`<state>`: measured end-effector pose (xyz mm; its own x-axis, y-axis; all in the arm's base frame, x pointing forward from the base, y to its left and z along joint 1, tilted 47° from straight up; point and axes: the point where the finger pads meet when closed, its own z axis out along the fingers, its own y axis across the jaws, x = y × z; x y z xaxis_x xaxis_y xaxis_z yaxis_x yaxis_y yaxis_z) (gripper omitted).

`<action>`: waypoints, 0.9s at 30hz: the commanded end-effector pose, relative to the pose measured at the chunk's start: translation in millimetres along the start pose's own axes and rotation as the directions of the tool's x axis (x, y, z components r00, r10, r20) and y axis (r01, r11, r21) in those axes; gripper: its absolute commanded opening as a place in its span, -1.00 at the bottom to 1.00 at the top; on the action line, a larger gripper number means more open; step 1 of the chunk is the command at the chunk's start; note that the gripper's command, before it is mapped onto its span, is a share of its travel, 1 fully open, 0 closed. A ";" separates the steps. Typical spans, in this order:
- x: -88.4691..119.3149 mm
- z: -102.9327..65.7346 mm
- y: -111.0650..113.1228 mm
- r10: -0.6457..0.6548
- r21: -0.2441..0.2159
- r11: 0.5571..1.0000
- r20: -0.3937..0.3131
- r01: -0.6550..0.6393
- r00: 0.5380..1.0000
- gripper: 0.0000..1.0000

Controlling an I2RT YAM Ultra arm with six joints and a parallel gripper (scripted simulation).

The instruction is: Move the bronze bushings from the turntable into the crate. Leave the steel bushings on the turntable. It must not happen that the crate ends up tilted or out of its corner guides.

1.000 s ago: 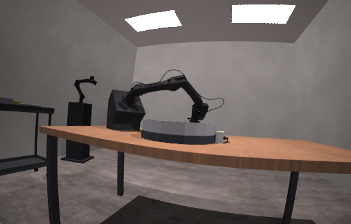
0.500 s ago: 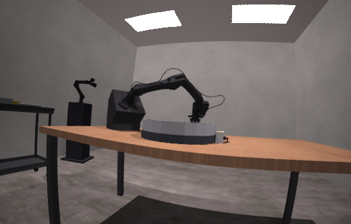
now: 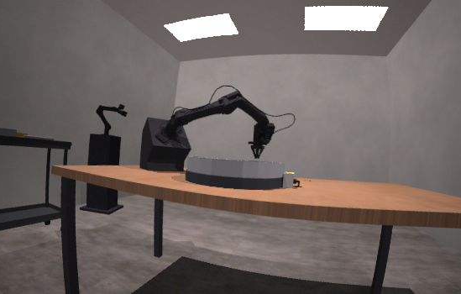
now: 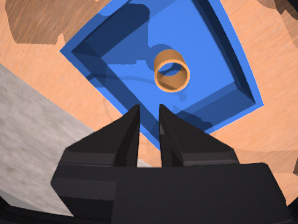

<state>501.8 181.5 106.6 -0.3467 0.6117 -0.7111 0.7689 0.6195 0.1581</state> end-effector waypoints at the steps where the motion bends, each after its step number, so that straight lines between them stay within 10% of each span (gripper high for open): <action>1: 1.6 -32.8 4.6 -0.007 -0.017 1.000 0.010 0.007 1.000 -0.68; 27: 2.6 -37.6 4.3 -0.011 -0.015 1.000 0.010 0.011 1.000 -0.68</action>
<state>489.4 185.3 119.2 -0.3471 0.6110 -0.7115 0.7802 0.6091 0.1424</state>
